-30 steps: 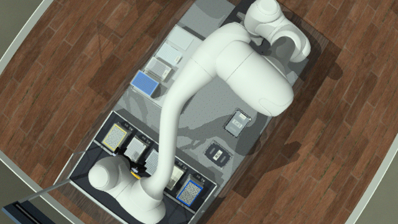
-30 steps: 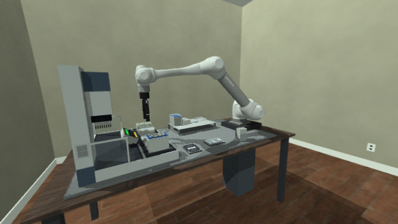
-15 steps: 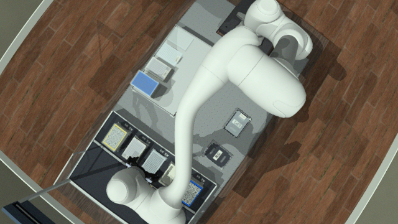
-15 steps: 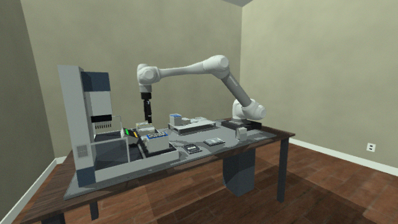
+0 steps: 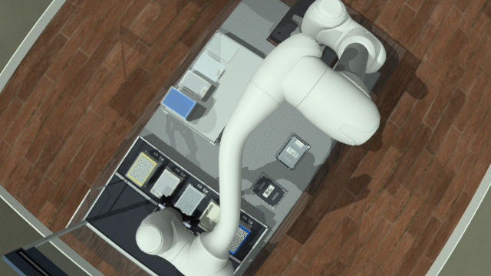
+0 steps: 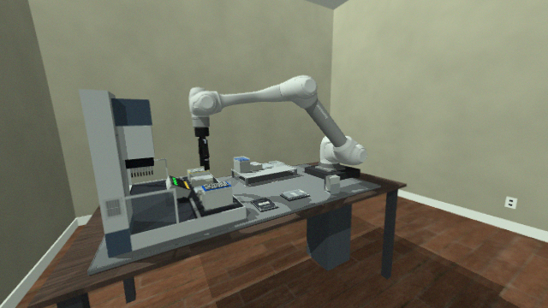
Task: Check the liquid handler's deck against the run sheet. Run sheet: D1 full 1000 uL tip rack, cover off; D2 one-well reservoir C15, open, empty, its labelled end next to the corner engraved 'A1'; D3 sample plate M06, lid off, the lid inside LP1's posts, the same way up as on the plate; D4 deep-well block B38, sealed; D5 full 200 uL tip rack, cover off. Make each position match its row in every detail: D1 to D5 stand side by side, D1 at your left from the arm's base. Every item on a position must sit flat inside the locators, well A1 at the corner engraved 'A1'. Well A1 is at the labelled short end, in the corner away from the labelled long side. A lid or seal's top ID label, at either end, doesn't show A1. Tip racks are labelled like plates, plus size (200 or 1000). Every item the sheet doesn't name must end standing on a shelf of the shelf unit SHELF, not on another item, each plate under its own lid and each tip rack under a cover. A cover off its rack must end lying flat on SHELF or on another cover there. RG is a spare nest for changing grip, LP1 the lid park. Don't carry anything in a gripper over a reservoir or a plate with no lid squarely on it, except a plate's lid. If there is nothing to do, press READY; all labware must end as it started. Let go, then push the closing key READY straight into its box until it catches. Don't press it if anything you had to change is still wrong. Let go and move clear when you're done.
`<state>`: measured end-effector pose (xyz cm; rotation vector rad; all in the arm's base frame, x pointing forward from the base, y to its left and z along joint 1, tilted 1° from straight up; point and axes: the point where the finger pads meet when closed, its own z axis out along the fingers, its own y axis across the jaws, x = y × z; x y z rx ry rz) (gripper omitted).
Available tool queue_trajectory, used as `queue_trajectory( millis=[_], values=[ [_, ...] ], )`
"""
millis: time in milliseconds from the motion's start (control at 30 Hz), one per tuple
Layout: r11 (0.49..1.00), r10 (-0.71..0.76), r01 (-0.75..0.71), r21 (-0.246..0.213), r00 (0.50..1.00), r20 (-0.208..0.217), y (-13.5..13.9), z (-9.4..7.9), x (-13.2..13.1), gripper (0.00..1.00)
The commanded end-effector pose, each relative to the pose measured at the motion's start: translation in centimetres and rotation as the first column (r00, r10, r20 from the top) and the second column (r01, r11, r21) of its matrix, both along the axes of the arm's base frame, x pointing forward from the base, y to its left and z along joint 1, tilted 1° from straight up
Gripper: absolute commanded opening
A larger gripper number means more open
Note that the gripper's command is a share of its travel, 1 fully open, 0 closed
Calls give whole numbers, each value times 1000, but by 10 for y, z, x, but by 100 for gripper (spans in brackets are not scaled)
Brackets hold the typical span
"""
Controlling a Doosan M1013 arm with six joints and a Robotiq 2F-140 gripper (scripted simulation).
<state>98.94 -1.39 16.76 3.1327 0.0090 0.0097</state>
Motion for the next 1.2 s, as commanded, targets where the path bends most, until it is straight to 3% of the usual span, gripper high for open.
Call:
queue_trajectory(
  millis=[0,700,1100,1167],
  values=[
    [1000,0,0,0,1000,2,0,2,0,79],
    [1000,0,0,0,1000,2,0,2,0,79],
    [1000,0,0,1,1000,2,60,1,0,79],
    [1000,0,0,1,1000,2,60,1,0,79]
  ],
)
